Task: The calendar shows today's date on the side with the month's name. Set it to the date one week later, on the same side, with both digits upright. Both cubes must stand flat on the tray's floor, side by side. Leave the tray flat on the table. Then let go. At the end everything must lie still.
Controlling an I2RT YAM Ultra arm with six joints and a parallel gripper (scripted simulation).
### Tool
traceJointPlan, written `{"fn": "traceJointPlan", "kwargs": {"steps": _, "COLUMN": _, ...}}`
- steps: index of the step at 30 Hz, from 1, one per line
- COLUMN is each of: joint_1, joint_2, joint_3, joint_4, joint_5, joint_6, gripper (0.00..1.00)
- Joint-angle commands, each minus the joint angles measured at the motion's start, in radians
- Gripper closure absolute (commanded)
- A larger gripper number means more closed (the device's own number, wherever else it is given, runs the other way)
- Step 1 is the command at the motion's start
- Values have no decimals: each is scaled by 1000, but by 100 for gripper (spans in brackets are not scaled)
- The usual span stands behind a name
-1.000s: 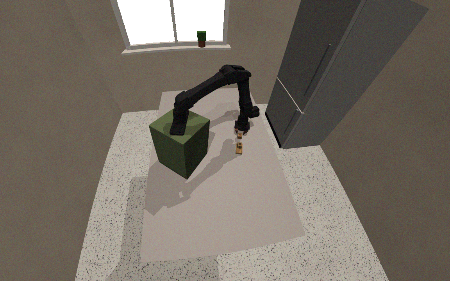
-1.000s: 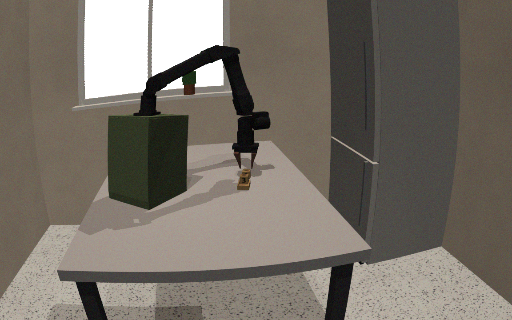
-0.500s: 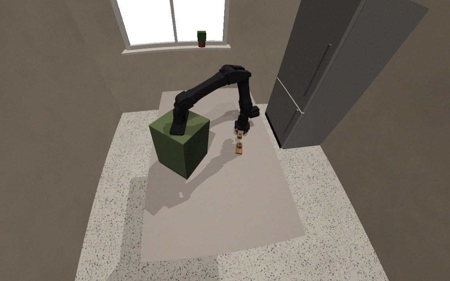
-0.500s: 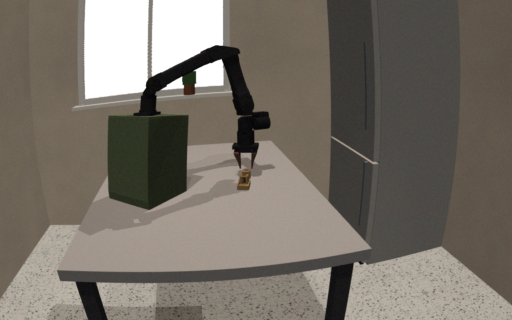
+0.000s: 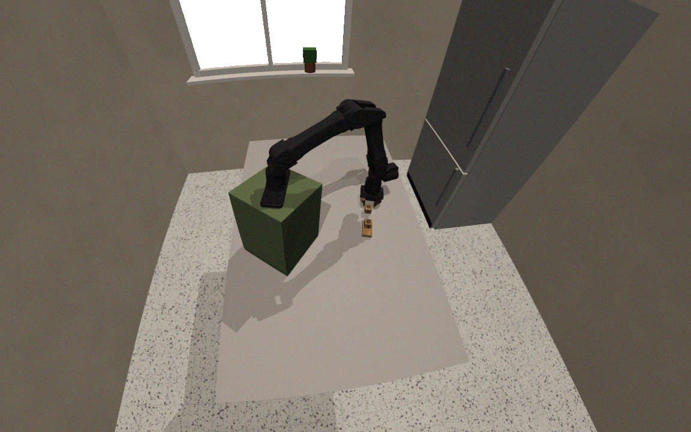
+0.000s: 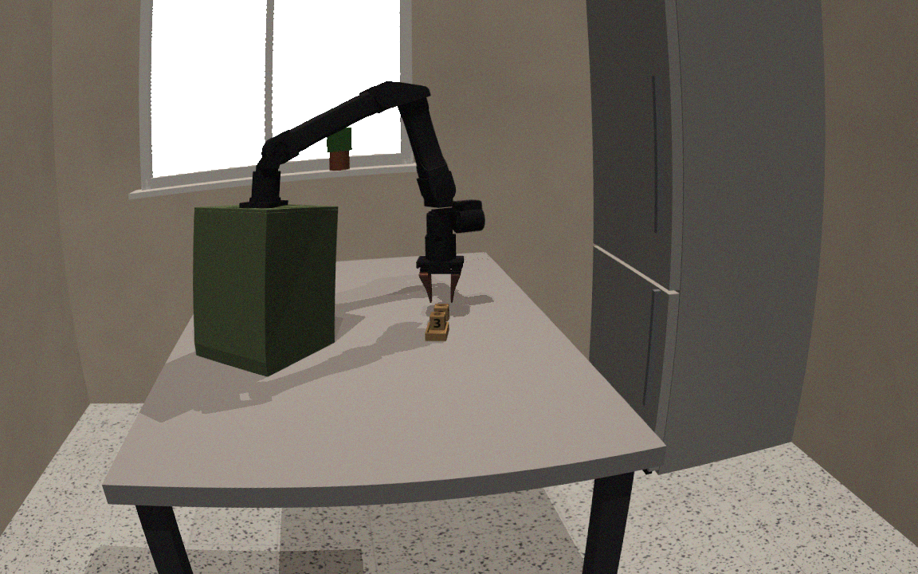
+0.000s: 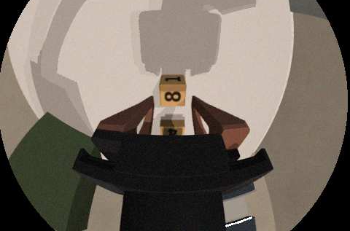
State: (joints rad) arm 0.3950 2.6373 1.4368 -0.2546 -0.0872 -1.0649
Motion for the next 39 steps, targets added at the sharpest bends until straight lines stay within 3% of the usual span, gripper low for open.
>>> {"fn": "traceJointPlan", "kwargs": {"steps": 1, "joint_1": 0, "joint_2": -7, "joint_3": 4, "joint_4": 0, "joint_5": 0, "joint_6": 1, "gripper": 53}}
{"fn": "traceJointPlan", "kwargs": {"steps": 26, "joint_1": 0, "joint_2": -4, "joint_3": 6, "joint_4": 1, "joint_5": 0, "joint_6": 1, "gripper": 53}}
{"fn": "traceJointPlan", "kwargs": {"steps": 39, "joint_1": 4, "joint_2": 61, "joint_3": 45, "joint_4": 28, "joint_5": 1, "joint_6": 5, "gripper": 53}}
